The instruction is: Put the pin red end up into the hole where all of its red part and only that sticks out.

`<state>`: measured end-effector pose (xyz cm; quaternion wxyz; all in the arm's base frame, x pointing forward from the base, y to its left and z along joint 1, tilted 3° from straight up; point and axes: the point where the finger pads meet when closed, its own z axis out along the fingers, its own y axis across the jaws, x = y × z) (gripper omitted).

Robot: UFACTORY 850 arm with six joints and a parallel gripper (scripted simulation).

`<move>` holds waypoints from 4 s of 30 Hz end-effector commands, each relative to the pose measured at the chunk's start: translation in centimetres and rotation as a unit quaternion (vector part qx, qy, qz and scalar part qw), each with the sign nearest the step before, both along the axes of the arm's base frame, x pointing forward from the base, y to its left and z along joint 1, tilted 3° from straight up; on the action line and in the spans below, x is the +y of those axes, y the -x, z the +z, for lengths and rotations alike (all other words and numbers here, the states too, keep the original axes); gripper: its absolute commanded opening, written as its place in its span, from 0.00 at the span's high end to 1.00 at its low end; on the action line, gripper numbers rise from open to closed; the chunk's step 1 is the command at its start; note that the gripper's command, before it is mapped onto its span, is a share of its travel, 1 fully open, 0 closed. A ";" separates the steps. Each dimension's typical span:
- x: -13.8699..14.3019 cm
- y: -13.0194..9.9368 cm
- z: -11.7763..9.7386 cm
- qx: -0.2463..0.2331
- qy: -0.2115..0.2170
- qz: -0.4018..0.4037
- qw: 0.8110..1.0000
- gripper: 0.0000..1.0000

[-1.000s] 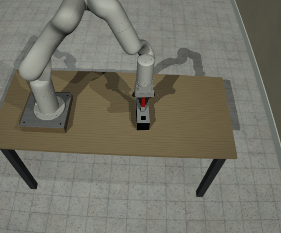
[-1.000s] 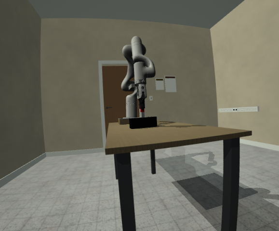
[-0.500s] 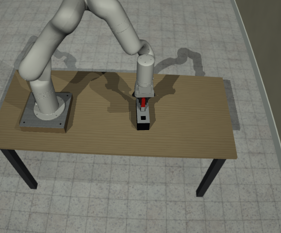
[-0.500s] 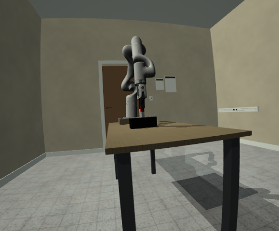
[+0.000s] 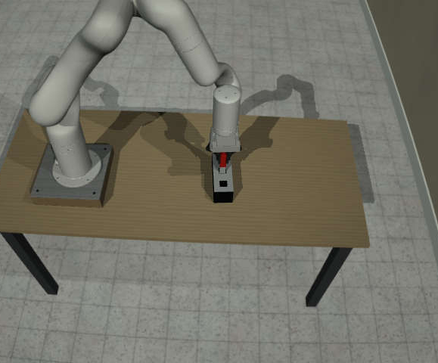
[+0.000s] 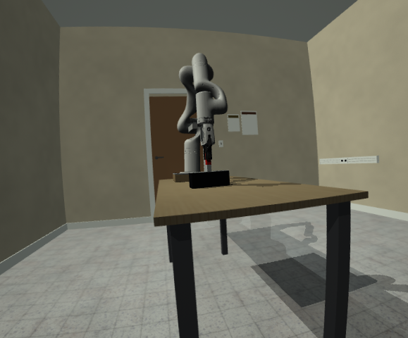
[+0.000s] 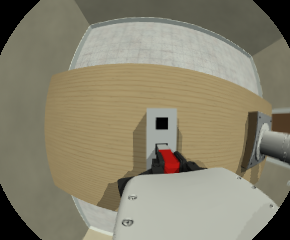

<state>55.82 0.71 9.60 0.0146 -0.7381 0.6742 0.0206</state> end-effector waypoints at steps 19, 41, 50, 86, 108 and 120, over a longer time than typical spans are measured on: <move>-0.1 -0.2 0.1 -0.001 0.000 0.000 1.000 1.00; 0.0 -0.1 -0.3 -0.001 0.000 0.000 1.000 1.00; 0.0 -0.2 -0.3 -0.001 0.000 0.000 1.000 1.00; -0.1 -0.2 -0.7 -0.001 0.000 0.000 1.000 1.00; 0.0 -0.2 -1.1 -0.001 0.000 0.000 1.000 1.00; 0.0 0.0 -1.1 -0.001 0.000 0.000 1.000 1.00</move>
